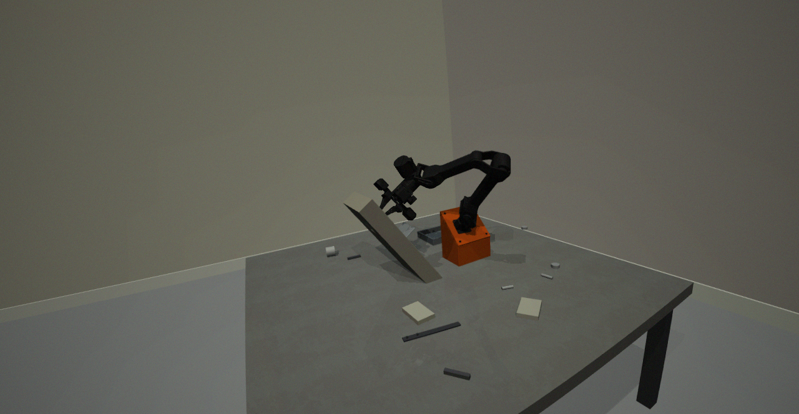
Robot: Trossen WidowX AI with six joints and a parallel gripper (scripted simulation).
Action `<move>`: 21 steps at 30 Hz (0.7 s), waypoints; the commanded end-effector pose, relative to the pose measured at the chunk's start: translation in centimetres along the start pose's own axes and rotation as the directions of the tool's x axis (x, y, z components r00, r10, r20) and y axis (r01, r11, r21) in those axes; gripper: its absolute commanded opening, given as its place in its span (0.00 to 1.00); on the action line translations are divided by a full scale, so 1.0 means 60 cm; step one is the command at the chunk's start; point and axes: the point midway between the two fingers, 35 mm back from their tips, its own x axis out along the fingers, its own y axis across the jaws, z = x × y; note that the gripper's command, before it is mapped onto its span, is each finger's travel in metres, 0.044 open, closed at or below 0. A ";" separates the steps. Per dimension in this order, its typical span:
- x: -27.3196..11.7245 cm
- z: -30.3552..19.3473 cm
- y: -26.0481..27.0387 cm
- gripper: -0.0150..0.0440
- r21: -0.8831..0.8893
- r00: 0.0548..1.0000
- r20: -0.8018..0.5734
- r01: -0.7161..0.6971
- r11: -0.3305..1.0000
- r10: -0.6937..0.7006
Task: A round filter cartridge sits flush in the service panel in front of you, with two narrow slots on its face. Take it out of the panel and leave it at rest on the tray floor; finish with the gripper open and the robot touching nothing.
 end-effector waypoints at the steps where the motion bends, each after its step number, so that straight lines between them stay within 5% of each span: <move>1: 0.015 0.000 0.000 0.25 -0.136 1.000 -0.016 -0.006 0.991 0.004; 6: 0.015 0.000 0.000 0.25 -0.298 1.000 -0.016 -0.009 0.954 0.004; 21: 0.017 0.000 0.000 0.25 -0.195 1.000 -0.016 -0.007 0.981 0.004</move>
